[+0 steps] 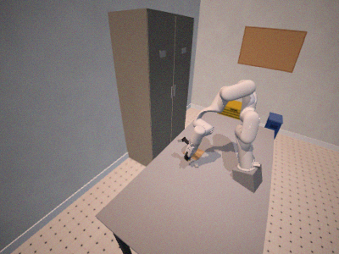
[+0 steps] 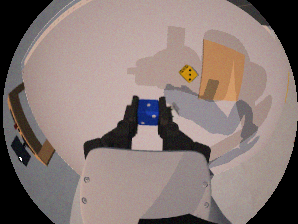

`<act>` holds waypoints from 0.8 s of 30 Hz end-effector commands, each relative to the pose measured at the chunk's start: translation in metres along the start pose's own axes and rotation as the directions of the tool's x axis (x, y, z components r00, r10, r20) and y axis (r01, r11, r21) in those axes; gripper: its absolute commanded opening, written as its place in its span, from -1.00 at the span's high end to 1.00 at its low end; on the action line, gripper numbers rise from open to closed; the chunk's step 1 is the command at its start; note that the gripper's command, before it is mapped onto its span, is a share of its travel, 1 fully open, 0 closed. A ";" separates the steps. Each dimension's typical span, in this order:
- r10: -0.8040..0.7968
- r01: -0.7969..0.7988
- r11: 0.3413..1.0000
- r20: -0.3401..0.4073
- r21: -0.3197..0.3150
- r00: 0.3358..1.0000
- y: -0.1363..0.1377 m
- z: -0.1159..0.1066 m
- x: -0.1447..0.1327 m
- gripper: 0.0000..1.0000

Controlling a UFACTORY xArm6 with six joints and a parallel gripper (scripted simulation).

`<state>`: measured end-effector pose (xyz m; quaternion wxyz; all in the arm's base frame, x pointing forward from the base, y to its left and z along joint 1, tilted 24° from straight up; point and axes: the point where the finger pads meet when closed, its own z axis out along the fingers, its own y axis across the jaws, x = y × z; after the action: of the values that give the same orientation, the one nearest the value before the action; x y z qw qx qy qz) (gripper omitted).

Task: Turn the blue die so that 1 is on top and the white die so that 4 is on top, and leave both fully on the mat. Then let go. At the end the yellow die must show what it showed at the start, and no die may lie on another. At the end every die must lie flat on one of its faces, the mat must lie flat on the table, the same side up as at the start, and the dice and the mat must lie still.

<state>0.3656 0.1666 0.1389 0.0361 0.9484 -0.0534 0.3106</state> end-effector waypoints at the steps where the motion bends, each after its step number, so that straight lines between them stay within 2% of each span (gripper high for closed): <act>1: 0.014 -0.016 1.000 -0.174 -0.013 0.985 0.000 0.000 0.001 0.58; 8: 0.011 -0.016 1.000 -0.281 -0.016 0.960 0.001 0.000 0.000 0.58; 10: 0.011 -0.016 1.000 -0.281 -0.016 0.960 0.001 0.000 0.000 0.58; 12: 0.009 -0.016 1.000 -0.346 -0.017 0.938 0.001 0.000 0.000 0.58; 24: 0.006 -0.015 1.000 -0.543 -0.013 0.840 0.001 0.000 -0.002 0.58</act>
<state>0.3653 0.1684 0.1409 0.0515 0.8585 -0.0468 0.5080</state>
